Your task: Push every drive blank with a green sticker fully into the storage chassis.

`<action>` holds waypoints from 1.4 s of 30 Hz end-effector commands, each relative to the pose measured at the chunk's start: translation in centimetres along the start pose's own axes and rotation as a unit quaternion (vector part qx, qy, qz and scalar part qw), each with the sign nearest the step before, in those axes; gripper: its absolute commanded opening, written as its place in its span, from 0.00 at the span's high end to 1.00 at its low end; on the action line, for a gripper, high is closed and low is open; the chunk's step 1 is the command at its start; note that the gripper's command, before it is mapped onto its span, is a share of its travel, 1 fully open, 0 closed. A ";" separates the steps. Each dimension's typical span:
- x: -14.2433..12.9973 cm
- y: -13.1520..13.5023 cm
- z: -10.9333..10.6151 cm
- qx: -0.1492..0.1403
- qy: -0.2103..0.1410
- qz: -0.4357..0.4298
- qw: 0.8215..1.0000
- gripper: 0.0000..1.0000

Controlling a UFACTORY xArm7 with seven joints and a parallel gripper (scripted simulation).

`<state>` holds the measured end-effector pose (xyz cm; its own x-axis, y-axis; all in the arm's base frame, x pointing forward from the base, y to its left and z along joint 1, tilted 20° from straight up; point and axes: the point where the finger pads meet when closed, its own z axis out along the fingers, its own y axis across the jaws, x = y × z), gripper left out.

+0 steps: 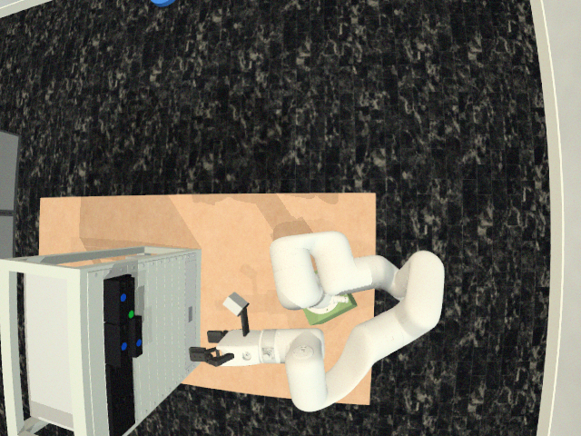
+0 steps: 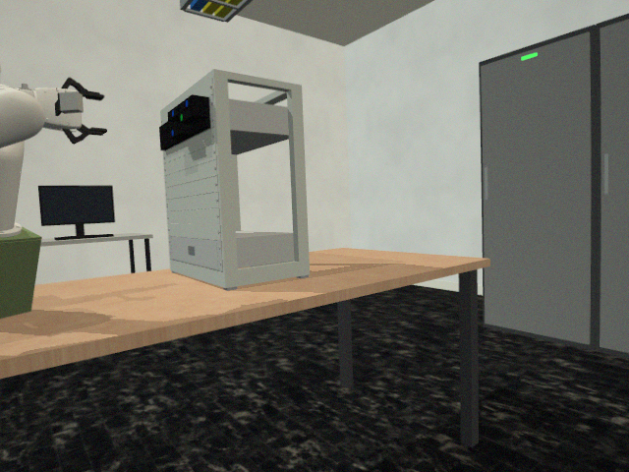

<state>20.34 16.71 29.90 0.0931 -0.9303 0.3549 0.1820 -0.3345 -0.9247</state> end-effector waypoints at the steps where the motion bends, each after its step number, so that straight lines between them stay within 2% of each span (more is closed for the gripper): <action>1: 1.4 -0.3 0.0 0.000 0.023 0.010 1.000 0.00; 18: 3.3 -0.6 0.1 -0.001 0.053 0.024 0.998 0.00; 42: 3.5 -0.6 0.1 -0.001 0.057 0.025 0.998 0.00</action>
<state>20.65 13.59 31.65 -0.0104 -0.9568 0.2906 0.1768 -0.2878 -0.9412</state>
